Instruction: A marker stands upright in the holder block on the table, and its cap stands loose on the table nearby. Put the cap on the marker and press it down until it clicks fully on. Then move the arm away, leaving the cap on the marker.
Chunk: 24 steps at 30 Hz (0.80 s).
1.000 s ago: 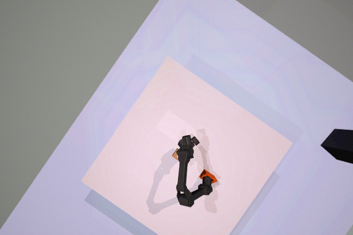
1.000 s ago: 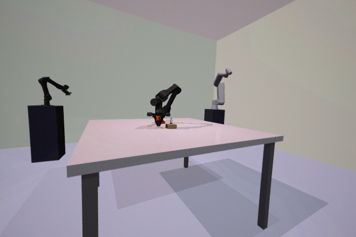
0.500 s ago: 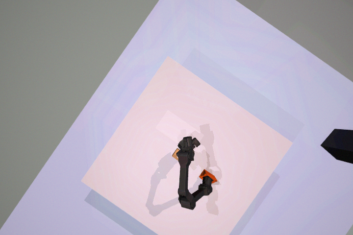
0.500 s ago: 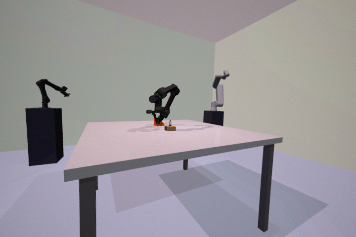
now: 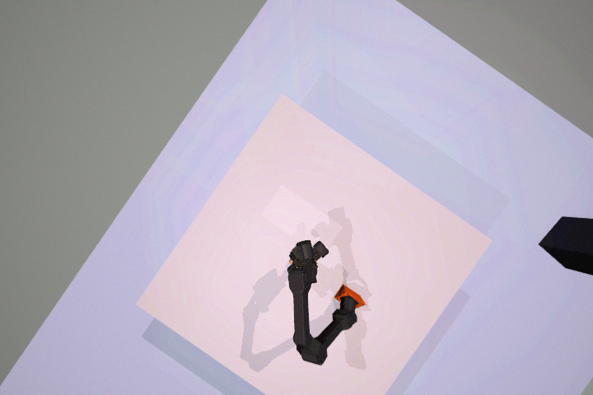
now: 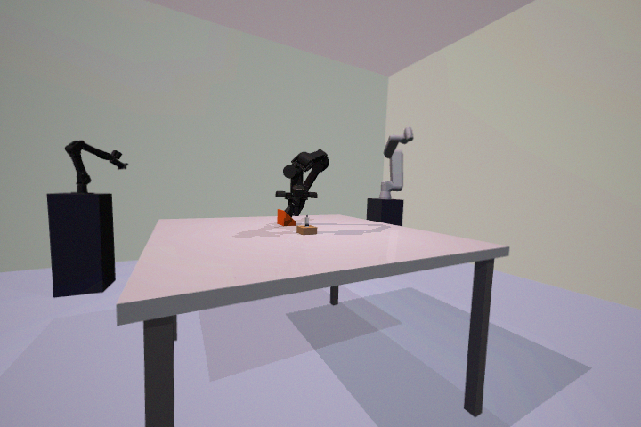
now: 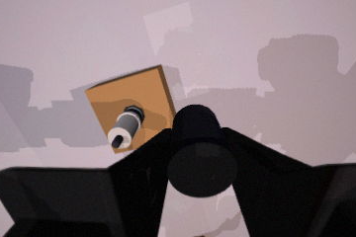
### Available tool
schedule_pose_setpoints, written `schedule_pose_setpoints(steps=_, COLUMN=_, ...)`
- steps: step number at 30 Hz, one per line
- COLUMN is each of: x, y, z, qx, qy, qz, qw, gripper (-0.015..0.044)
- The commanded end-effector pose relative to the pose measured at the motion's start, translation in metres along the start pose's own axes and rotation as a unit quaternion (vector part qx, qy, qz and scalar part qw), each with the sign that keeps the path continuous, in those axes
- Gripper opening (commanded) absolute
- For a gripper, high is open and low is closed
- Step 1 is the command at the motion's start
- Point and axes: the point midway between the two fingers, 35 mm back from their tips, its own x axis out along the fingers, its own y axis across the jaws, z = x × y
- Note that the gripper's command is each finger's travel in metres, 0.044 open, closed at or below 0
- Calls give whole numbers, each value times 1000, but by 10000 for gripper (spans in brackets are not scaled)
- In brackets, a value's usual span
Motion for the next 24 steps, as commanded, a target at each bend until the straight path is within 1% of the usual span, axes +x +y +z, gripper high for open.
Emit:
schedule_pose_setpoints(steps=1, x=-6, y=16, z=-3, qx=2, qy=0, qz=3, qw=1000, gripper=0)
schedule_pose_setpoints(steps=12, x=-21, y=55, z=-13, qx=2, qy=1, qz=5, qw=1000, gripper=0)
schedule_pose_setpoints(steps=24, x=-14, y=56, z=-14, qx=2, qy=1, qz=5, qw=1000, gripper=0)
